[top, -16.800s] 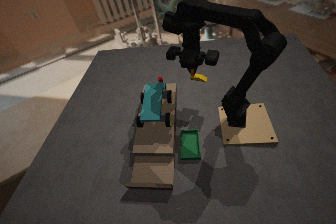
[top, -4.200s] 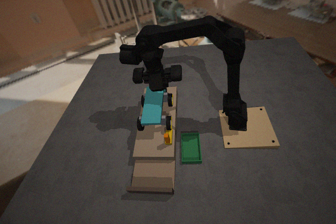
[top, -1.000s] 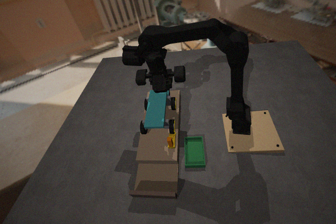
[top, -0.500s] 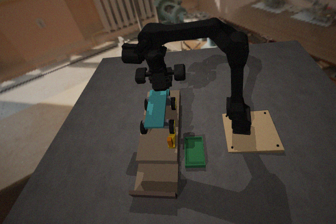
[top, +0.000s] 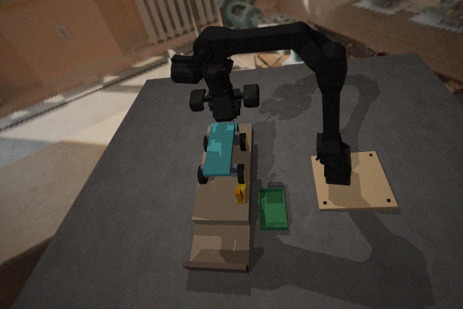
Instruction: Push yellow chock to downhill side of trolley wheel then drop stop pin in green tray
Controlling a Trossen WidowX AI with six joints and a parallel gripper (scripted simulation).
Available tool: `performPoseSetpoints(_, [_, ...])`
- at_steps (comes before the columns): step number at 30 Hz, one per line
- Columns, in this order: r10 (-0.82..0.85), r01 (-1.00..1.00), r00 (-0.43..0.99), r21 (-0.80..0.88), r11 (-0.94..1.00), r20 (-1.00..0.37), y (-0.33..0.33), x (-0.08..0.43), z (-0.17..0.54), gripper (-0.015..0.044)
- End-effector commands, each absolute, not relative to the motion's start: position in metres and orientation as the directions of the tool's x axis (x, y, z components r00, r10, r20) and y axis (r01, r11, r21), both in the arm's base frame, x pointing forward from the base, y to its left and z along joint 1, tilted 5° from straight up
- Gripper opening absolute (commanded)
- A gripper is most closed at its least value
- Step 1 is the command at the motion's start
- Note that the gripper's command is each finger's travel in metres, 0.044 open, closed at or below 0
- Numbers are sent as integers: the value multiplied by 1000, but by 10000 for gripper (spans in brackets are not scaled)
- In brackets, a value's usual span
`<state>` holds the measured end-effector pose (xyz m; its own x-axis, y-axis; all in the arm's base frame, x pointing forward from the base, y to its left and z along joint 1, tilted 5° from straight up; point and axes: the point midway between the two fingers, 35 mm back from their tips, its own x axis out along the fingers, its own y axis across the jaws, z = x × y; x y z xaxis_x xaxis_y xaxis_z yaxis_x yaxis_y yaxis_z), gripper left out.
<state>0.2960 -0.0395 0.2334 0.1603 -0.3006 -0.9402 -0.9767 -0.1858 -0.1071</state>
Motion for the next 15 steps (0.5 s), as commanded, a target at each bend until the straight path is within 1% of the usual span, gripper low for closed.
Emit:
performPoseSetpoints(1, [-305, -977, 162, -109, -186, -939, -46, 298, 236, 0])
performPoseSetpoints(15, [-307, -977, 163, -109, -186, -938, -68, 302, 242, 0])
